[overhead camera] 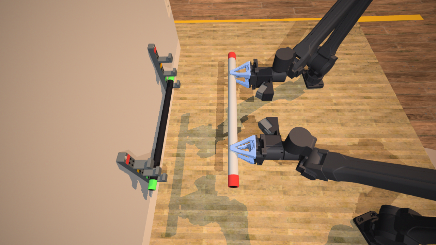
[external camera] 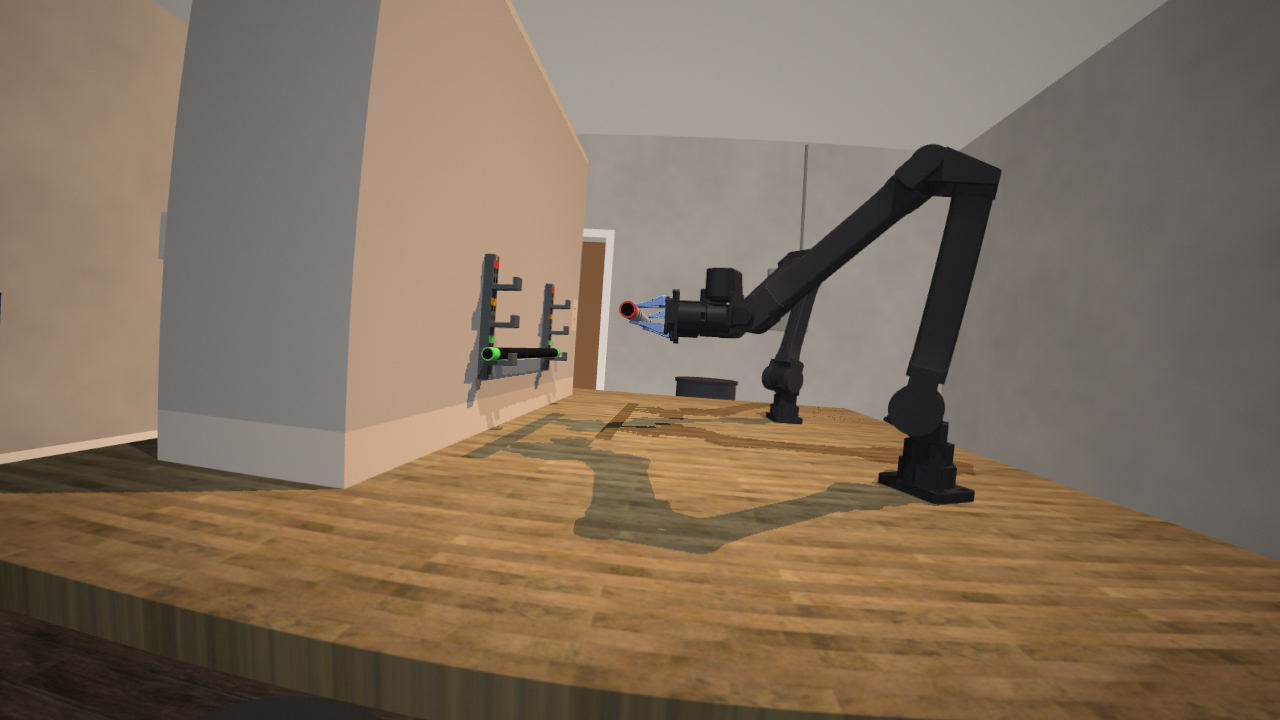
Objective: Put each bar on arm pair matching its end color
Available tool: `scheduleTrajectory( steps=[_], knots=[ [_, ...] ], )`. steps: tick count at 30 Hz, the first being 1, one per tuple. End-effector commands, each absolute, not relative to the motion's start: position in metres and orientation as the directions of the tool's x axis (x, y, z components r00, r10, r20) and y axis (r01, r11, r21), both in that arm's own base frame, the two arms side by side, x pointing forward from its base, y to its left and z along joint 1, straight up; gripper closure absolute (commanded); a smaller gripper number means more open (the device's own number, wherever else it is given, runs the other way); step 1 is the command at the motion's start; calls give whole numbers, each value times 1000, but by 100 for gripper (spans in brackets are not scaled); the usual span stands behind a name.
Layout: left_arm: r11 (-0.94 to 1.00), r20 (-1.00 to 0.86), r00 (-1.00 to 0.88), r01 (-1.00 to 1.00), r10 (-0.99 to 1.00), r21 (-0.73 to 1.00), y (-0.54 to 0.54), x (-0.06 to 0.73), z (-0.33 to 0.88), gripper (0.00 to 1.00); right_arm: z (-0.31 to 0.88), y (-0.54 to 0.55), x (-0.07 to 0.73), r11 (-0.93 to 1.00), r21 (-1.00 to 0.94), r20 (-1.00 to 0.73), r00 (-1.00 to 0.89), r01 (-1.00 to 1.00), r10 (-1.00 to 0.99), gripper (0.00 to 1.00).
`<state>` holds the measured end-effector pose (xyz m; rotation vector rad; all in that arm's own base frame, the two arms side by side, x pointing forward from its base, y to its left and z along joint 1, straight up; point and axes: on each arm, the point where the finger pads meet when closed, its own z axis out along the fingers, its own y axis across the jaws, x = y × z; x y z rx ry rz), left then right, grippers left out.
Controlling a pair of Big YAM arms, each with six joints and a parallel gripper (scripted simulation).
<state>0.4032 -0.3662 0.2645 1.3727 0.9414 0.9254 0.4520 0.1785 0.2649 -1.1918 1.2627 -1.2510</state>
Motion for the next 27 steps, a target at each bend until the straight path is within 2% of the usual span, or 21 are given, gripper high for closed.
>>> scheduleTrajectory(
  steps=[1, 27],
  knots=[
    [45, -36, 338, -19, 941, 999, -356, 413, 292, 100, 288, 180, 462, 28, -999, -30, -74, 32, -997, 100],
    [45, -36, 338, -19, 941, 999, -353, 413, 298, 100, 295, 184, 465, 28, -999, -30, -74, 32, -997, 100]
  ],
)
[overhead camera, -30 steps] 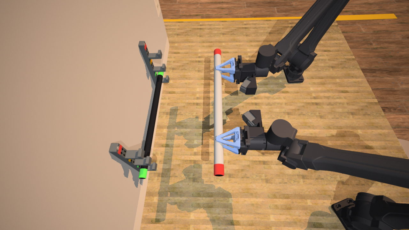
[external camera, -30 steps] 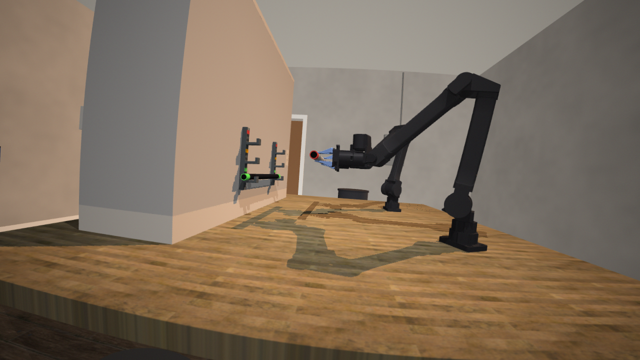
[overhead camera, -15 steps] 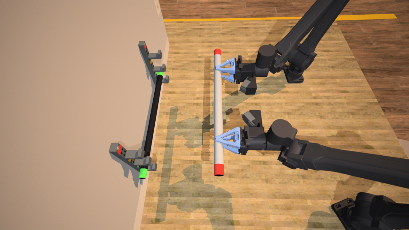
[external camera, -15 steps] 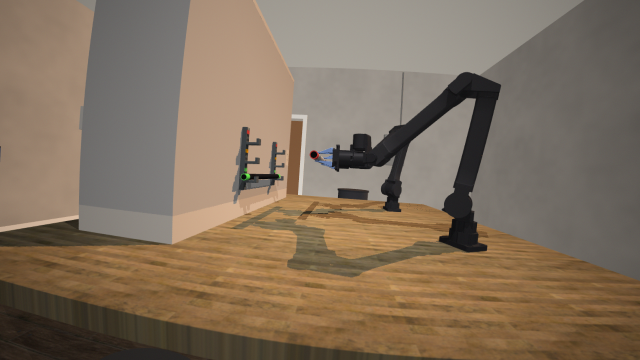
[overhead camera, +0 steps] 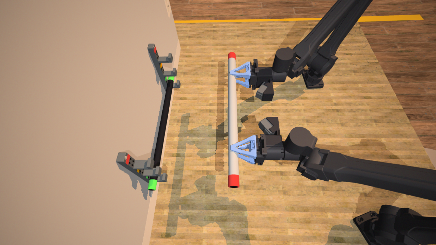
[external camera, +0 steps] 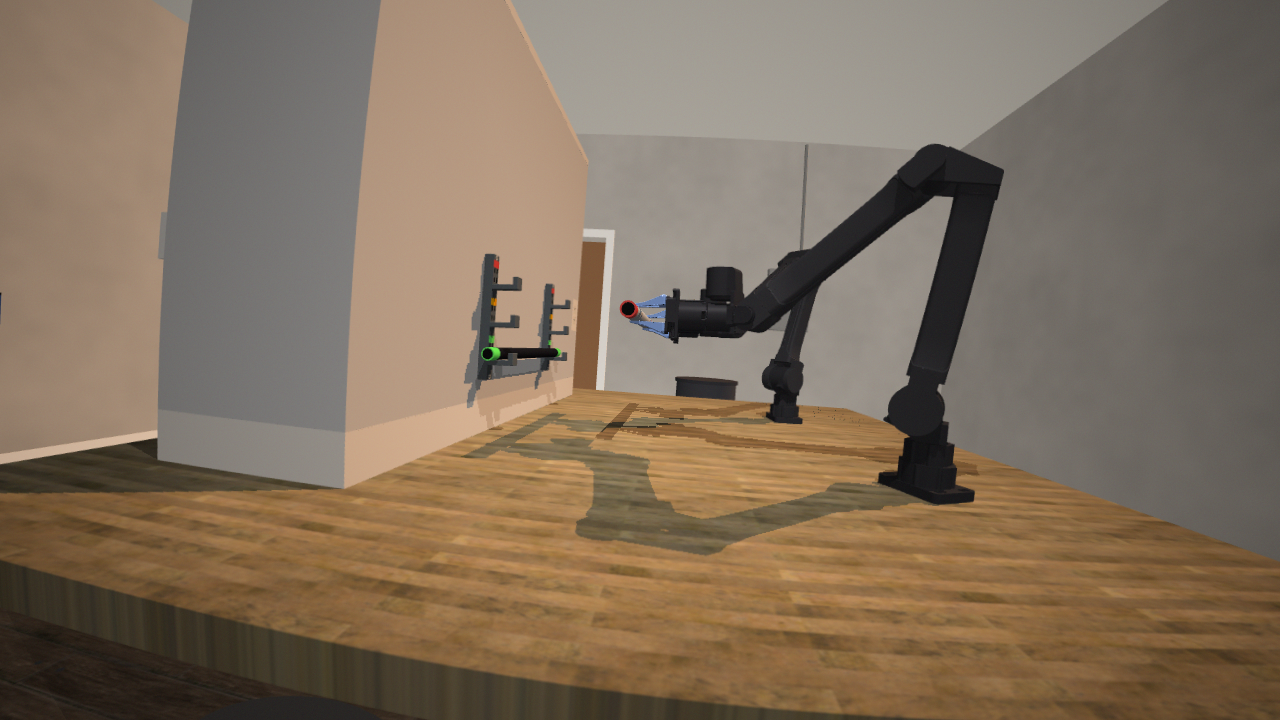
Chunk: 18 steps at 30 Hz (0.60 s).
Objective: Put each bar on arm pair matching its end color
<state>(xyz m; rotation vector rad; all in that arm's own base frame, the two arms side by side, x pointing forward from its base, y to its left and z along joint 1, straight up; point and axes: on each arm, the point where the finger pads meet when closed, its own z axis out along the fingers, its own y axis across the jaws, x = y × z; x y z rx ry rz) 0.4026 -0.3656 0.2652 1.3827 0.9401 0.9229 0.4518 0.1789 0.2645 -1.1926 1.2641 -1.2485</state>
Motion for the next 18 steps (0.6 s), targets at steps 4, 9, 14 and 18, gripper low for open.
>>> scheduleTrajectory(
  steps=[4, 9, 14, 18],
  knots=[
    [45, -36, 338, -19, 941, 999, -353, 413, 298, 100, 297, 185, 466, 28, -999, -30, -74, 32, -997, 100],
    [45, -36, 338, -19, 941, 999, -353, 413, 299, 100, 299, 185, 467, 28, -999, -30, -74, 32, -997, 100],
    [45, -36, 338, -19, 941, 999, -353, 413, 299, 100, 299, 185, 467, 28, -999, -30, -74, 32, -997, 100],
    [45, -36, 338, -19, 941, 999, -353, 413, 300, 100, 300, 186, 467, 28, -999, -30, -74, 32, -997, 100]
  ],
)
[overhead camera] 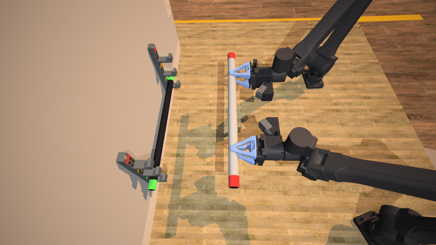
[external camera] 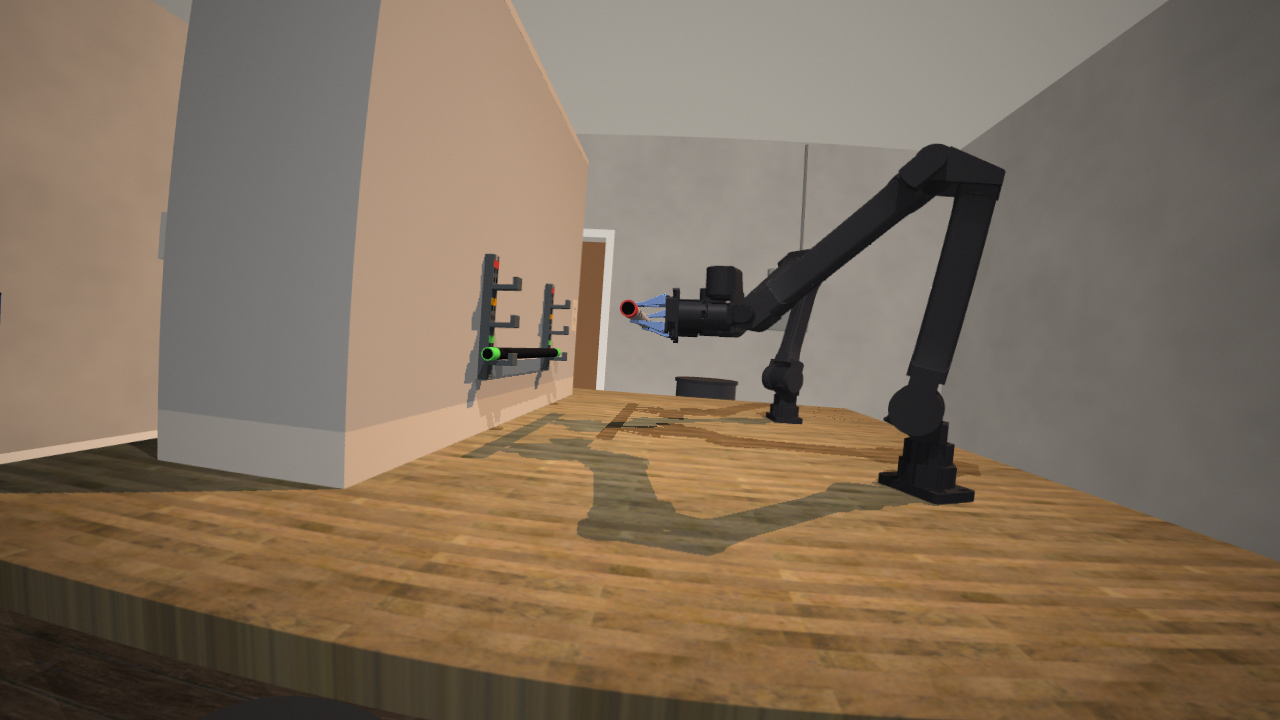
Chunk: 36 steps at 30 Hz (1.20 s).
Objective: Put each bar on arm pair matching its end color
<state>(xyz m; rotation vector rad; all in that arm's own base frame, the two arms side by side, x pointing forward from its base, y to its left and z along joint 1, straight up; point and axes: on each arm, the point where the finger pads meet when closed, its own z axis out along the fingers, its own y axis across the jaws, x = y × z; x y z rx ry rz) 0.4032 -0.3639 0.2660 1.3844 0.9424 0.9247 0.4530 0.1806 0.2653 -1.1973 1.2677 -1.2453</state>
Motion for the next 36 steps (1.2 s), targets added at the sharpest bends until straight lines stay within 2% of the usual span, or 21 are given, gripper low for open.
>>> scheduleTrajectory(
  steps=[1, 36],
  knots=[
    [45, -36, 338, -19, 941, 999, -353, 413, 300, 100, 300, 186, 467, 28, -999, -30, -74, 32, -997, 100],
    [44, -36, 338, -19, 940, 999, -356, 414, 340, 100, 341, 182, 467, 27, -999, -30, -74, 32, -997, 100]
  ],
)
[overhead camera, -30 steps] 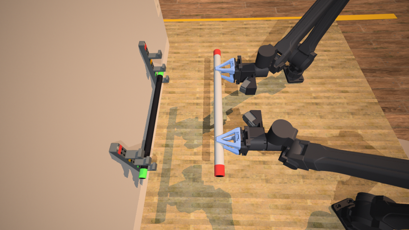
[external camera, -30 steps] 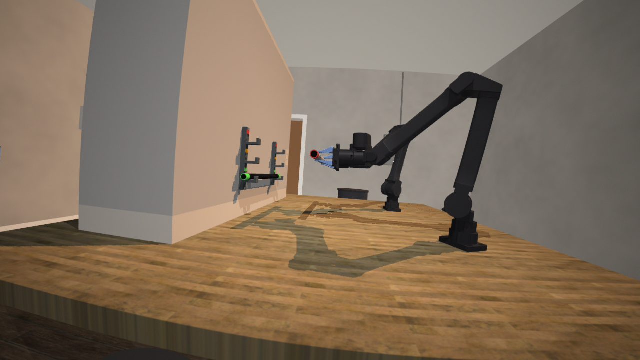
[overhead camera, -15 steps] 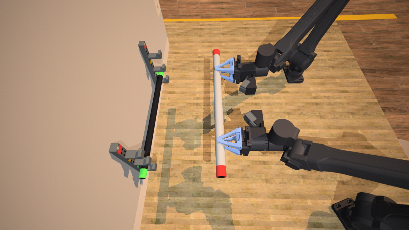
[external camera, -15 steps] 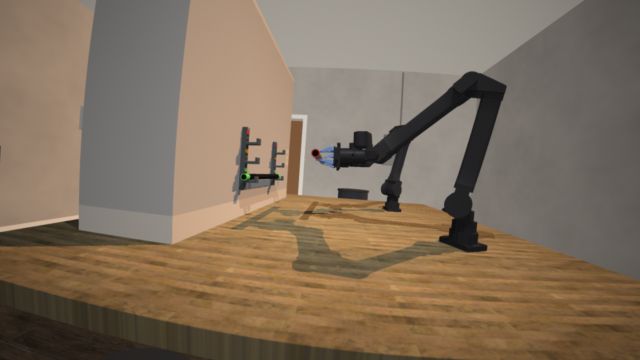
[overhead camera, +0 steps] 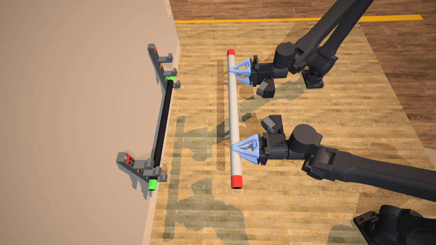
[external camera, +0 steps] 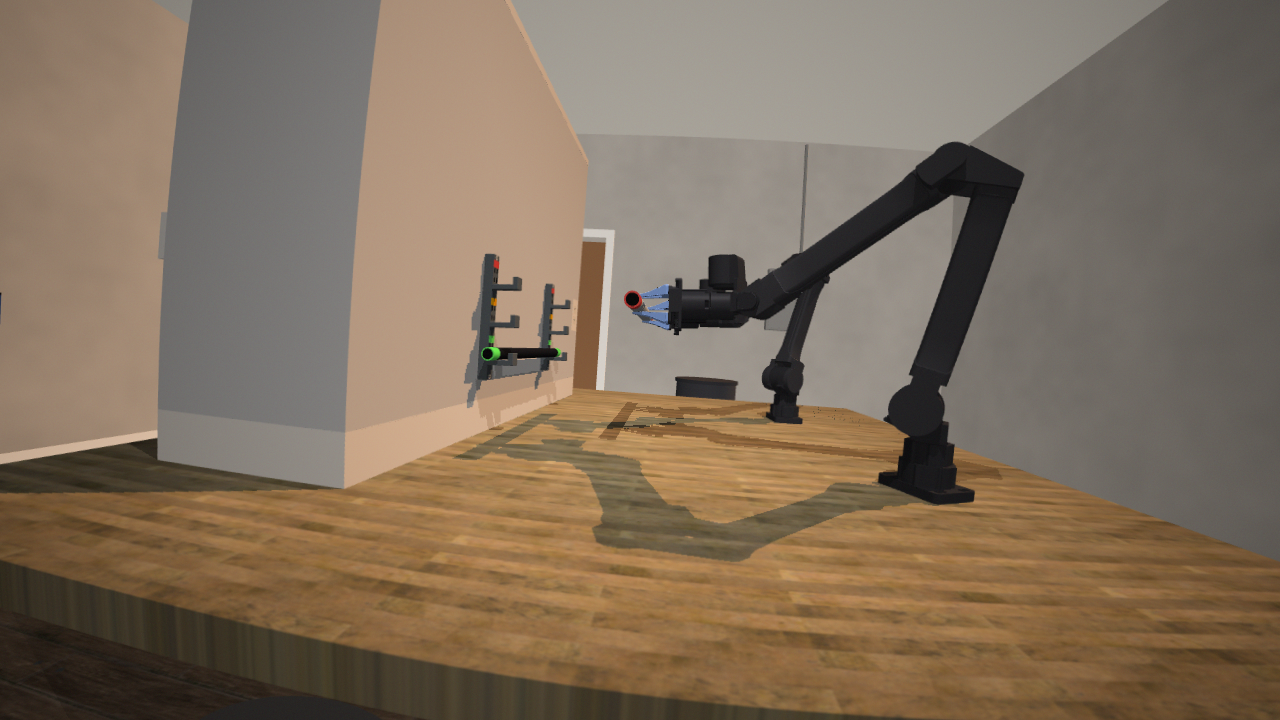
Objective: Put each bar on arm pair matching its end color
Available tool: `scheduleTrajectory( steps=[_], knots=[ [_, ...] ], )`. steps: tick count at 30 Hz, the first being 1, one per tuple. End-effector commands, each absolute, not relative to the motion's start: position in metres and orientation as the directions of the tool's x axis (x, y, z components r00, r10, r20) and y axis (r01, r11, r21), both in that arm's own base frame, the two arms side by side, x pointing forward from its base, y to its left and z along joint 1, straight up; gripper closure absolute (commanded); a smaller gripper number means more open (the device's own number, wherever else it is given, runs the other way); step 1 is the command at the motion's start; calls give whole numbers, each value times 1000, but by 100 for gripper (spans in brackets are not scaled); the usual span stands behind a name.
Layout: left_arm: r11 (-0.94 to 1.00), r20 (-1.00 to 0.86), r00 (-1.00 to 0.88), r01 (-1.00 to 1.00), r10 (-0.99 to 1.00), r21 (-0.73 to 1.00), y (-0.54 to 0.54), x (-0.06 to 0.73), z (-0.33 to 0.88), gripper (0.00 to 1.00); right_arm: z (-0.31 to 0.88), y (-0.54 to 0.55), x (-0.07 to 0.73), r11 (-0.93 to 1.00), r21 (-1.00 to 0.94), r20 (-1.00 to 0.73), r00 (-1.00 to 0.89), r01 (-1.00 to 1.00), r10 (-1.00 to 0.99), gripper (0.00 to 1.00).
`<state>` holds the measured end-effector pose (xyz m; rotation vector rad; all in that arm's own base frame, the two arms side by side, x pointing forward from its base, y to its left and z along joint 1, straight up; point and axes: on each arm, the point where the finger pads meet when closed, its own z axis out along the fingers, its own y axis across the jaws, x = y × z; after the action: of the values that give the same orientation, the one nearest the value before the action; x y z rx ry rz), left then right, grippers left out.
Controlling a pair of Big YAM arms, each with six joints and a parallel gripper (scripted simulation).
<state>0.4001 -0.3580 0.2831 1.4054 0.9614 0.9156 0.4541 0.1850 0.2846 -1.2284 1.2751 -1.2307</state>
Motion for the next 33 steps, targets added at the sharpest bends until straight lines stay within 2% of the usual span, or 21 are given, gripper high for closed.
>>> scheduleTrajectory(
  steps=[1, 33],
  knots=[
    [44, -36, 338, -19, 940, 999, -357, 414, 342, 100, 343, 182, 466, 27, -999, -30, -74, 32, -997, 100],
    [44, -36, 338, -19, 940, 999, -363, 415, 390, 100, 390, 177, 465, 27, -999, -30, -74, 32, -997, 100]
  ],
)
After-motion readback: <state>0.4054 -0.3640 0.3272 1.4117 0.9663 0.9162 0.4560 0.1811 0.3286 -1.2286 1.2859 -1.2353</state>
